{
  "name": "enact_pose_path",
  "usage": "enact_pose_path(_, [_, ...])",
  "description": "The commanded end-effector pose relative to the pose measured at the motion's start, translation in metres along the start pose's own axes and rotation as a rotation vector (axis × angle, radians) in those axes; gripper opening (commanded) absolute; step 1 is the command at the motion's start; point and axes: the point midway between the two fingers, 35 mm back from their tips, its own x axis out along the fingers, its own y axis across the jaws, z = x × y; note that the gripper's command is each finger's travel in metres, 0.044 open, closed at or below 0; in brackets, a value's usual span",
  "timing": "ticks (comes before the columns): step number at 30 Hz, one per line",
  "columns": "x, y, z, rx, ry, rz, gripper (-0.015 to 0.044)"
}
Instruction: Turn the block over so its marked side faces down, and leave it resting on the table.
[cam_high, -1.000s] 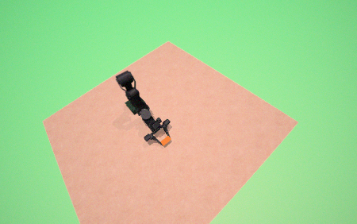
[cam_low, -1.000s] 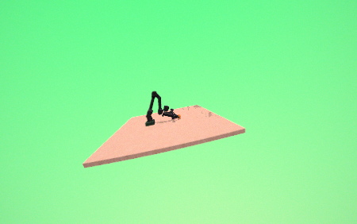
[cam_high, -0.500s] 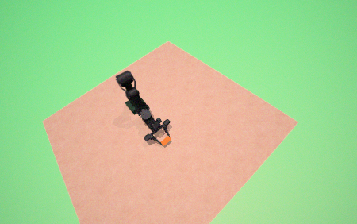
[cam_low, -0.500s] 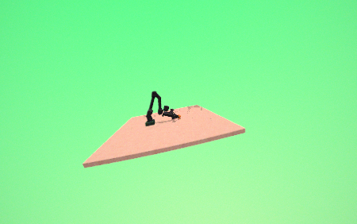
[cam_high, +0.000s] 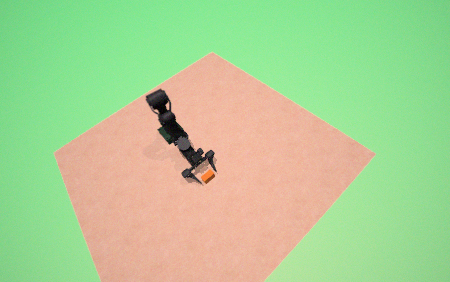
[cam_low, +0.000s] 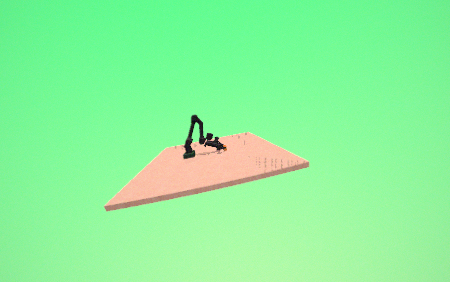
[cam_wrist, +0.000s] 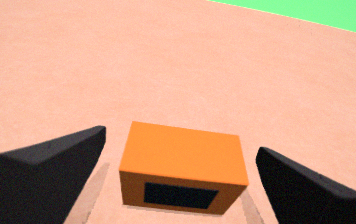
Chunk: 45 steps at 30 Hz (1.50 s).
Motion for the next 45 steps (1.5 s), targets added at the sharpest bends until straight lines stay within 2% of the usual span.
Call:
enact_pose_path(1, [0.000,0.001,0.001,0.003,-0.004,0.005,0.0440])
enact_pose_path(22, [0.001,0.001,0.001,0.003,0.002,0.005,0.0440])
enact_pose_path(30, [0.012,-0.003,0.019,0.005,0.263,0.001,0.0440])
enact_pose_path(35, [-0.012,-0.002,0.042,0.003,0.444,0.003,0.0440])
enact_pose_path(37, [-0.022,-0.002,0.060,-0.003,0.458,0.001,0.0440])
enact_pose_path(41, [-0.043,0.000,0.060,0.000,0.556,0.005,0.0440])
enact_pose_path(45, [-0.046,0.000,0.059,0.000,0.572,0.006,0.0440])
